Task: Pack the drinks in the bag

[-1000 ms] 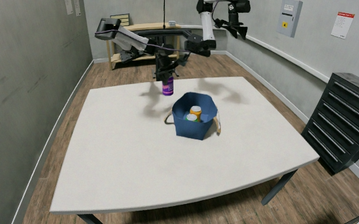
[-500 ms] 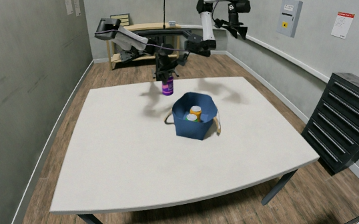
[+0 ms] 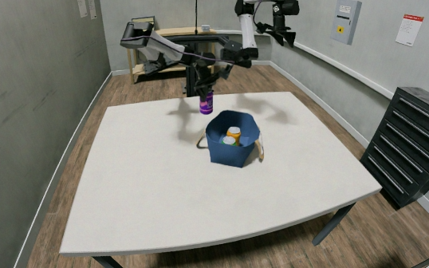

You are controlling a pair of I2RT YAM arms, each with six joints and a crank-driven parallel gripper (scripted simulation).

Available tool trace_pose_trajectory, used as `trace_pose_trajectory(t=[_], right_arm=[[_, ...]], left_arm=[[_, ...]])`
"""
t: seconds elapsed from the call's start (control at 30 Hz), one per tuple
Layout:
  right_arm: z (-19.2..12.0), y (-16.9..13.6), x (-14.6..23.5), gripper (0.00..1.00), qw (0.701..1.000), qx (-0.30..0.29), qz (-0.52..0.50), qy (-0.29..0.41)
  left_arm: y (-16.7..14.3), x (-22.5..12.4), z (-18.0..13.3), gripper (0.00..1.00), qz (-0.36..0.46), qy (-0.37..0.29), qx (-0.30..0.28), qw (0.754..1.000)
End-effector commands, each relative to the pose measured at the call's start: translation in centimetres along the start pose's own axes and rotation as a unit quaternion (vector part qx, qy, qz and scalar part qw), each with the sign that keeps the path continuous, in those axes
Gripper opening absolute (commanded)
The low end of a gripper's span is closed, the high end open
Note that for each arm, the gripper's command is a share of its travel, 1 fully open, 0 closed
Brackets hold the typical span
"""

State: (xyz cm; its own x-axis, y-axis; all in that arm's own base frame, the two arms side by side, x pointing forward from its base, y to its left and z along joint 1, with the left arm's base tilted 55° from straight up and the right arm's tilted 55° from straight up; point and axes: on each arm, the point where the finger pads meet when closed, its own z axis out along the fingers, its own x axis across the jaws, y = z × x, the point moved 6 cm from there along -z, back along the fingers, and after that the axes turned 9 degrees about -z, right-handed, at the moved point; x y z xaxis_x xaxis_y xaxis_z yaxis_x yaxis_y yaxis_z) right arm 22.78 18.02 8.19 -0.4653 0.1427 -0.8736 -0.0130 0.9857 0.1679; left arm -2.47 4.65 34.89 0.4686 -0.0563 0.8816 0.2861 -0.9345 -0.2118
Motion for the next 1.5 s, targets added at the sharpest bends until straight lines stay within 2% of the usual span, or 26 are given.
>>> trace_pose_trajectory(t=[0.0, 0.2, 0.23, 0.3, 0.33, 0.63, 0.67, 0.73, 1.13, 1.33, 1.47], right_arm=[[0.1, 3.5, -1.1, 0.74, 0.998, -0.037, 0.032, -0.026], [0.7, 4.3, -0.2, 0.74, 1.000, -0.018, 0.002, -0.004], [0.7, 5.2, -0.6, 0.74, 0.999, -0.045, 0.021, -0.008], [0.7, 5.2, -0.6, 0.74, 0.999, -0.045, 0.021, -0.008], [0.8, 4.7, 0.0, 0.74, 1.000, -0.015, -0.002, -0.002], [1.8, 7.5, 0.4, 0.74, 1.000, -0.017, -0.001, 0.001], [1.5, 8.1, -0.4, 0.74, 0.999, -0.044, 0.020, -0.004], [1.2, 8.4, -1.2, 0.74, 0.998, -0.050, 0.036, -0.020], [1.0, 7.0, 0.0, 0.74, 0.999, -0.044, 0.015, -0.010], [1.1, 8.2, -1.0, 0.74, 0.998, -0.053, 0.029, -0.018], [1.9, 7.7, 0.7, 0.74, 1.000, -0.018, -0.001, 0.001]], left_arm=[[0.0, -0.1, -1.6, 1.00, -0.011, 0.023, 0.000, 1.000], [0.0, -0.1, -1.6, 1.00, -0.011, 0.023, 0.000, 1.000], [0.0, -0.1, -1.6, 1.00, -0.011, 0.023, 0.000, 1.000], [0.0, -0.1, -1.6, 1.00, -0.011, 0.023, 0.000, 1.000], [0.0, -0.1, -1.6, 1.00, -0.011, 0.023, 0.000, 1.000], [0.0, -0.1, -1.6, 1.00, -0.011, 0.023, 0.000, 1.000], [0.0, -0.1, -1.6, 1.00, -0.011, 0.023, 0.000, 1.000], [0.0, -0.1, -1.6, 1.00, -0.011, 0.023, 0.000, 1.000], [0.0, -0.1, -1.6, 1.00, -0.011, 0.023, 0.000, 1.000], [0.0, -0.1, -1.6, 1.00, -0.011, 0.023, 0.000, 1.000], [0.0, -0.1, -1.6, 1.00, -0.011, 0.023, 0.000, 1.000]])
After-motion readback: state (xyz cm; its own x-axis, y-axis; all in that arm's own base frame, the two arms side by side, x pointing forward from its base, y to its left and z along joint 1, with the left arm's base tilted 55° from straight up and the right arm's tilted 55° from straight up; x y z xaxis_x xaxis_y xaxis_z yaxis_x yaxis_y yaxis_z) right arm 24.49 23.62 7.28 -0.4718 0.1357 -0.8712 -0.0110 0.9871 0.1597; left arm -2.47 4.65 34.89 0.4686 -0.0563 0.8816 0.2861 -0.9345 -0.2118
